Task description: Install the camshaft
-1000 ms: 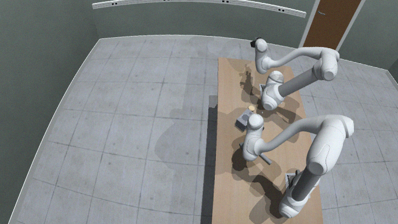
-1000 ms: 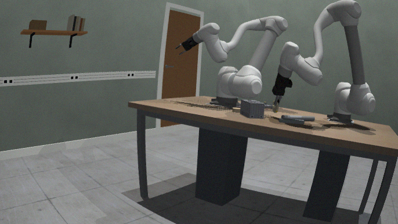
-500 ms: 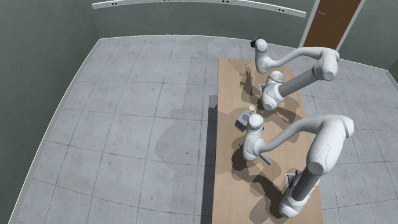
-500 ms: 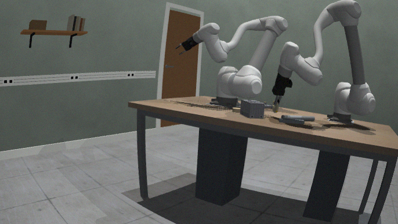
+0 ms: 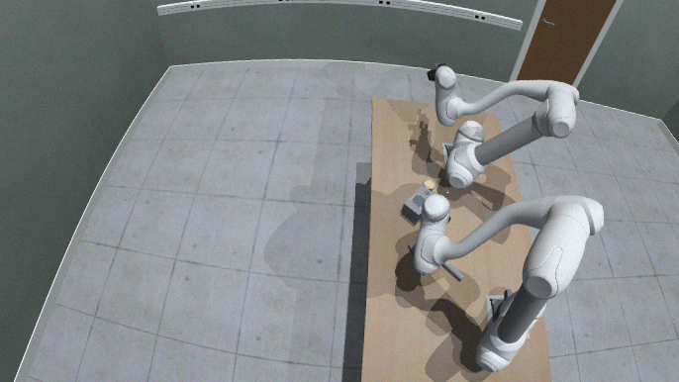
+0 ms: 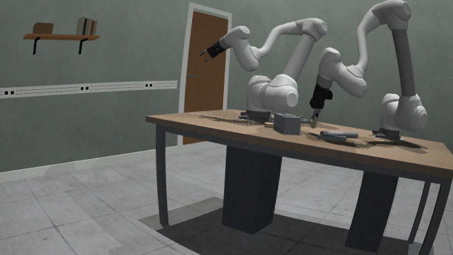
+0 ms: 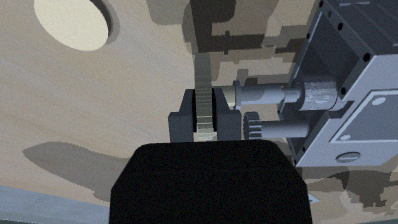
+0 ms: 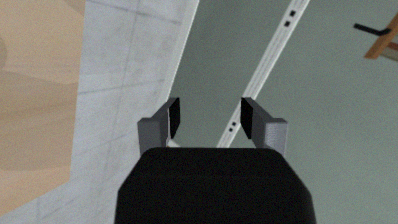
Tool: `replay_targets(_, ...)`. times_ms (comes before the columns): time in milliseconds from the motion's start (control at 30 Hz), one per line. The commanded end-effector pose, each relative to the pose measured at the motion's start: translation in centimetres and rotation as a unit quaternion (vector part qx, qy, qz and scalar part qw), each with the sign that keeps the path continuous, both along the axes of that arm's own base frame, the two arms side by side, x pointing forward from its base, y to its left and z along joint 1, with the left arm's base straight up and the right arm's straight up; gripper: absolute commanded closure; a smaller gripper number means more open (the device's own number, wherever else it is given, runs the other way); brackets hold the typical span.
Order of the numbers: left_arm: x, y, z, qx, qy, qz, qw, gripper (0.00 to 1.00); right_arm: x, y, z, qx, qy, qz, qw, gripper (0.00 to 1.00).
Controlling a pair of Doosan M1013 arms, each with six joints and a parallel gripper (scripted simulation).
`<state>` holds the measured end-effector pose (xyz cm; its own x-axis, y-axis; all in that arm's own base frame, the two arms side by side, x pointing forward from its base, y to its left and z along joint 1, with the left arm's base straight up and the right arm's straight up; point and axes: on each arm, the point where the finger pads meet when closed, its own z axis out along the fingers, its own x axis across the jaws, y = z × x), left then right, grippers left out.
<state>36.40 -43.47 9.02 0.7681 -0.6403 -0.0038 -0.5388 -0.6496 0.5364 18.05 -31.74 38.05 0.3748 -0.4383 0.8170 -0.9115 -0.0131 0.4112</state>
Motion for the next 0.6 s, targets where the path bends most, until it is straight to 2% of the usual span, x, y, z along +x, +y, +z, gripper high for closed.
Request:
replay_targets(0, 0.06, -0.06, 0.08, 0.000, -0.001, 0.000, 1.000, 0.71, 0.02, -0.01, 0.04, 0.000, 0.000, 0.000, 1.000, 0.00)
replay_targets(567, 0.51, -0.42, 0.08, 0.000, -0.001, 0.000, 1.000, 0.71, 0.02, -0.01, 0.04, 0.000, 0.000, 0.000, 1.000, 0.00)
